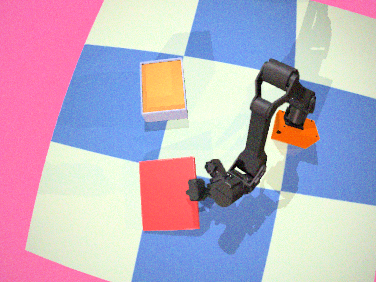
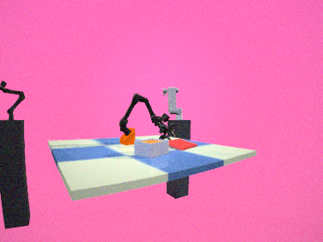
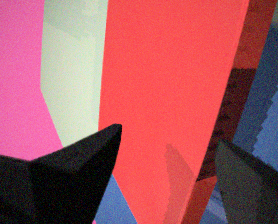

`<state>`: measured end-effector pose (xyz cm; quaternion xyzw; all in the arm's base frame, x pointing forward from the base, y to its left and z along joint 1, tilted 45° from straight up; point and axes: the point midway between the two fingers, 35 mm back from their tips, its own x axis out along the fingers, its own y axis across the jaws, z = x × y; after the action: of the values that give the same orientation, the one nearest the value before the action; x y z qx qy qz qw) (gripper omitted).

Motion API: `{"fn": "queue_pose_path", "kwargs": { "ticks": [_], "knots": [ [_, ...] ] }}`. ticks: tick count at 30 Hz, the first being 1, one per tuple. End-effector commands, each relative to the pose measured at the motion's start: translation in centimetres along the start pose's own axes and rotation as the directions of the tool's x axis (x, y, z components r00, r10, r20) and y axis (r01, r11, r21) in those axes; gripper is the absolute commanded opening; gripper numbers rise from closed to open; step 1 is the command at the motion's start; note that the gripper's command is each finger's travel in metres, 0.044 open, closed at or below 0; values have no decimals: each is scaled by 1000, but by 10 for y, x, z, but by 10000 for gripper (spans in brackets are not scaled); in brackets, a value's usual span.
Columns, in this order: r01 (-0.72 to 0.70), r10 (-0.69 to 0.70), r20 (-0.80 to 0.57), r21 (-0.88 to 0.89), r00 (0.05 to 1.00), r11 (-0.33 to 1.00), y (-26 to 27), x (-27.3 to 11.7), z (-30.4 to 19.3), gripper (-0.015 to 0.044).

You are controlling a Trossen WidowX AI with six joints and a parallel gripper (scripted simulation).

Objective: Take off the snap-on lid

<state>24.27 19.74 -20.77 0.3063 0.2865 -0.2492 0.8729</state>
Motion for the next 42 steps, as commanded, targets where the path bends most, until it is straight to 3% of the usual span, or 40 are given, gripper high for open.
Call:
{"fn": "queue_pose_path", "kwargs": {
  "ticks": [1, 7, 42],
  "knots": [
    [1, -1, -2, 2, 1000, 1000, -1, -1, 0, 301],
    [2, -2, -3, 1, 1000, 1000, -9, -10, 0, 440],
    [5, -5, -7, 0, 1000, 1000, -38, -61, -3, 440]
  ]
}}
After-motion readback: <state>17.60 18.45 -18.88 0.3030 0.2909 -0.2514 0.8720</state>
